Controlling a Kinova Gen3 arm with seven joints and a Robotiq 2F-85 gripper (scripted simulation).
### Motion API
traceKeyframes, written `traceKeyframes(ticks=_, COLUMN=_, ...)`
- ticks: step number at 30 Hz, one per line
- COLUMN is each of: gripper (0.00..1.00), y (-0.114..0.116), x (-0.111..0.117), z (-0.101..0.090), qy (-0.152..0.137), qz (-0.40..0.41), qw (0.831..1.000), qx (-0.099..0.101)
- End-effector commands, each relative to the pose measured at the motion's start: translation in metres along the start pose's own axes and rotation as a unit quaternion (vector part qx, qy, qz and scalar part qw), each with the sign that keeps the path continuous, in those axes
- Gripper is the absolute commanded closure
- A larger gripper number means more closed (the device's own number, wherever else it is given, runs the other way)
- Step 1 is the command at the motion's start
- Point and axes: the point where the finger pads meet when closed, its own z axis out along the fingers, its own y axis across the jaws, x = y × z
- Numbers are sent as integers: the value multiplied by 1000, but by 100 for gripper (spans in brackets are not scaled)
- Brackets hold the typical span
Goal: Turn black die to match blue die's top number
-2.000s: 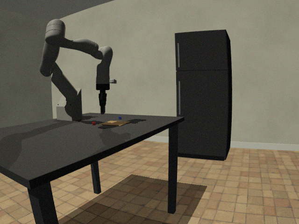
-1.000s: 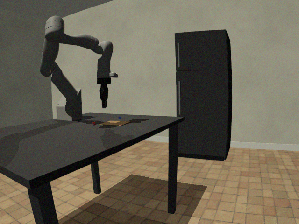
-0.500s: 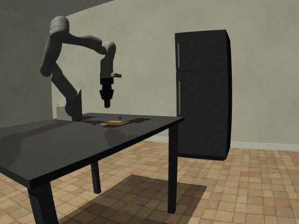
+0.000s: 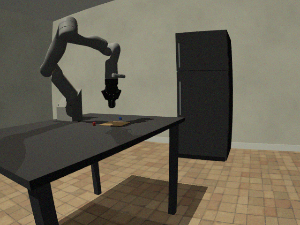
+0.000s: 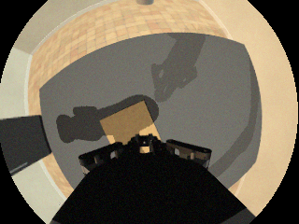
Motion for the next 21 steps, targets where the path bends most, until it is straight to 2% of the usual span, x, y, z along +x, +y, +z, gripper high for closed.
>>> traceKeyframes(ticks=1, gripper=89, y=-9, x=-3, z=-1, qy=1, qz=19, qw=1000, qx=0)
traceKeyframes(ticks=11, gripper=89, y=-28, x=-8, z=0, qy=3, qz=132, qw=991, qx=-1)
traceKeyframes(ticks=21, gripper=89, y=-34, x=-10, z=0, qy=4, qz=169, qw=986, qx=-1)
